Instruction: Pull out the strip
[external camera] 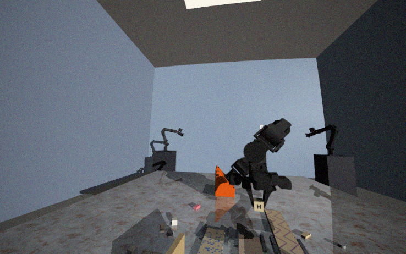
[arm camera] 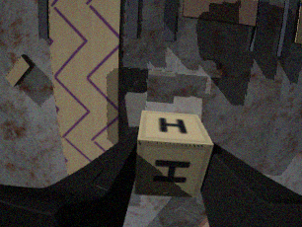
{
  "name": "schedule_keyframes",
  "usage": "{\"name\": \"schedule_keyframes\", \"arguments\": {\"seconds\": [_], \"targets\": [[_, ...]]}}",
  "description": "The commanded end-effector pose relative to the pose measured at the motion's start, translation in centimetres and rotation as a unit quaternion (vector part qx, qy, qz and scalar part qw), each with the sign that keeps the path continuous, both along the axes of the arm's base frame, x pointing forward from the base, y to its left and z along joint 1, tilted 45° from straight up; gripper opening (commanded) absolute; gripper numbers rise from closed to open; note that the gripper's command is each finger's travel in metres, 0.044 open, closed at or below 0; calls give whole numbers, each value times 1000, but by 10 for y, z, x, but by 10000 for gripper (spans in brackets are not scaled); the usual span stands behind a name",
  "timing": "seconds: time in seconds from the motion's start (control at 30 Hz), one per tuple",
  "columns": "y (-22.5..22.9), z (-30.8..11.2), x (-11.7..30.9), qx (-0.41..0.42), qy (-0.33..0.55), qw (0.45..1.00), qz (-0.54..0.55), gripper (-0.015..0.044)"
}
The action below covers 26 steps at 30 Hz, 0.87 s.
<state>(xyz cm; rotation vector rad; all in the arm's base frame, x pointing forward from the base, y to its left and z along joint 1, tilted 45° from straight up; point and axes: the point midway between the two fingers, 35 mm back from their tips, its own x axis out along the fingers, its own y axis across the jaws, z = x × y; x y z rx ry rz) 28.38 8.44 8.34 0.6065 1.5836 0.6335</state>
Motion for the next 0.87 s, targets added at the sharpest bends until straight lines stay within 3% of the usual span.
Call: {"name": "schedule_keyframes", "arguments": {"seconds": [0.0,0.17,0.83], "targets": [[-9,7,-1,-2,-1,1000,0,0],[-25,22,1,-3,-1,1000,0,0],[-25,23,1,-3,-1,1000,0,0]]}}
